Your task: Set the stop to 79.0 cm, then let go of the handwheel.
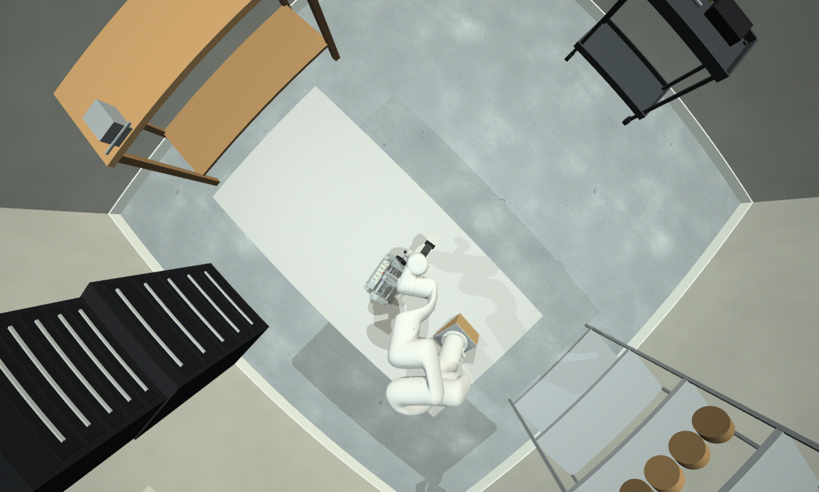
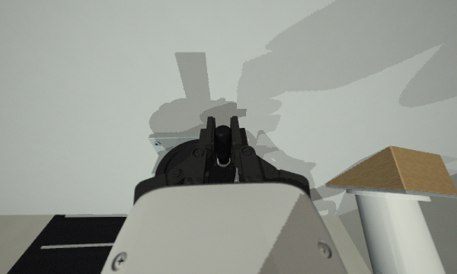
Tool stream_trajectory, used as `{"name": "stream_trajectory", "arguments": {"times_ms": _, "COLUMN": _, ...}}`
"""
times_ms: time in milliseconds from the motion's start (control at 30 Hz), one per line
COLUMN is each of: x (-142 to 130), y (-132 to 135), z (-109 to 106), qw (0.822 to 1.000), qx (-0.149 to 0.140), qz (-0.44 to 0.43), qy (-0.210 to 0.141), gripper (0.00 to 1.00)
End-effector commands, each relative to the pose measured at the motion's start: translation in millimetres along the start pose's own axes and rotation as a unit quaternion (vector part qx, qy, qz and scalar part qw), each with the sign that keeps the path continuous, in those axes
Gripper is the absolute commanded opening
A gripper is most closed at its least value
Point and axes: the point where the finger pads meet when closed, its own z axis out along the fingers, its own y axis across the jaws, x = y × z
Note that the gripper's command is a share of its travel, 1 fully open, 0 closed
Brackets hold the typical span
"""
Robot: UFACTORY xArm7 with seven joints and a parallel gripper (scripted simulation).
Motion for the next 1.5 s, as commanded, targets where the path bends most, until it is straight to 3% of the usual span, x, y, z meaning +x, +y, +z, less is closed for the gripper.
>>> {"name": "stream_trajectory", "arguments": {"times_ms": 0, "x": 1, "y": -4, "z": 7, "qw": 1.0, "qx": 0.001, "qz": 0.0, "qy": 0.002, "gripper": 0.06}}
{"name": "stream_trajectory", "arguments": {"times_ms": 1467, "x": 2, "y": -32, "z": 23, "qw": 1.0, "qx": 0.001, "qz": 0.0, "qy": 0.002, "gripper": 0.06}}
